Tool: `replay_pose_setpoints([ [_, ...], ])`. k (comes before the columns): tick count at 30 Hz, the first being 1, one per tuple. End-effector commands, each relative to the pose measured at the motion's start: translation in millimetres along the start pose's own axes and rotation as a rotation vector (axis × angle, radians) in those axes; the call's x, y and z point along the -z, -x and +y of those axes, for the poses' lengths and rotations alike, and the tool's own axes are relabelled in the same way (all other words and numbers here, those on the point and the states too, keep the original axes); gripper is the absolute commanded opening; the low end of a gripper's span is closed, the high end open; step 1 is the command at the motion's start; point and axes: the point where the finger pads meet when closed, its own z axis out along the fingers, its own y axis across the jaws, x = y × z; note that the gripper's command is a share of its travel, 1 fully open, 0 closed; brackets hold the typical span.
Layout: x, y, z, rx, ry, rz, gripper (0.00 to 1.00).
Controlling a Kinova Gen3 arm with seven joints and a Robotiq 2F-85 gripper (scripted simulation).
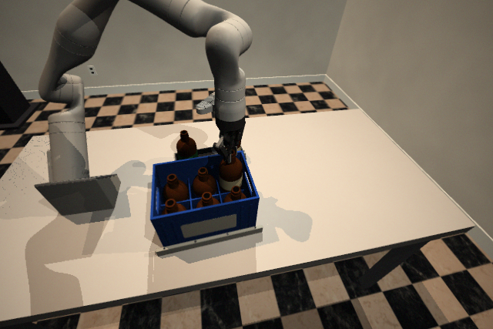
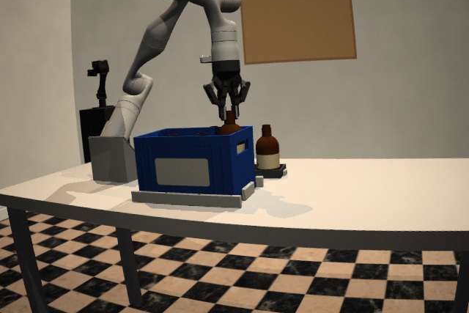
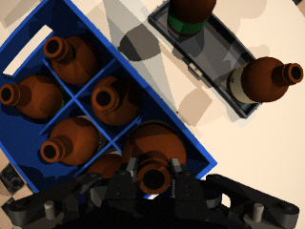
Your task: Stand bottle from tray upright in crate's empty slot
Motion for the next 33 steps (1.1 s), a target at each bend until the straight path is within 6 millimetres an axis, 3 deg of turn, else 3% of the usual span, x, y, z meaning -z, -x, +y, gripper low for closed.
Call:
replay_pose_setpoints([
  [1, 1, 0, 0, 0.000, 0.000, -0.002, 0.00],
  [33, -13, 1, 0, 0.000, 0.000, -0.002, 0.00],
])
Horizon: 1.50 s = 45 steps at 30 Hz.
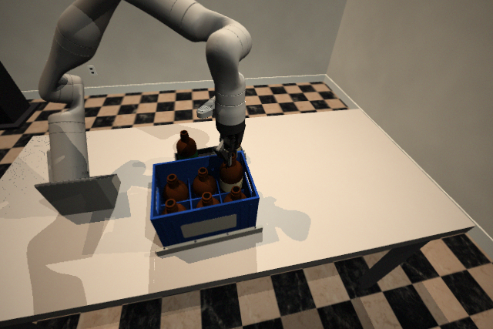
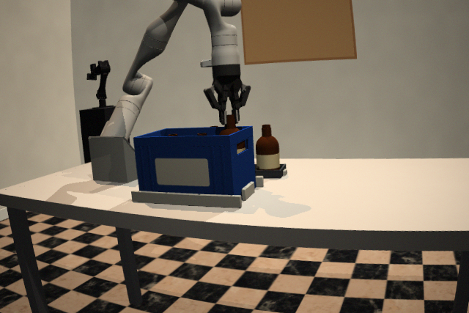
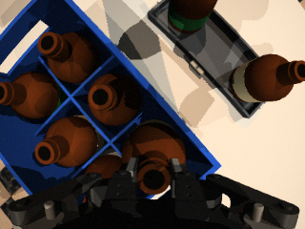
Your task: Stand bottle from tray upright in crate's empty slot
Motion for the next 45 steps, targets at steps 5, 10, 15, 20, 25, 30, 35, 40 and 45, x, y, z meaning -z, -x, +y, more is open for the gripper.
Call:
replay_pose_setpoints([
  [5, -8, 0, 0, 0.000, 0.000, 0.001, 0.00],
  [10, -12, 0, 0, 0.000, 0.000, 0.001, 0.00],
  [15, -17, 0, 0, 0.000, 0.000, 0.001, 0.00],
  [20, -22, 0, 0, 0.000, 0.000, 0.001, 0.00],
  [25, -25, 0, 0, 0.000, 0.000, 0.001, 0.00],
  [30, -26, 0, 0, 0.000, 0.000, 0.001, 0.00],
  [35, -27, 0, 0, 0.000, 0.000, 0.001, 0.00],
  [40, -28, 0, 0, 0.000, 0.000, 0.001, 0.00],
  [45, -28, 0, 0, 0.000, 0.000, 0.001, 0.00],
])
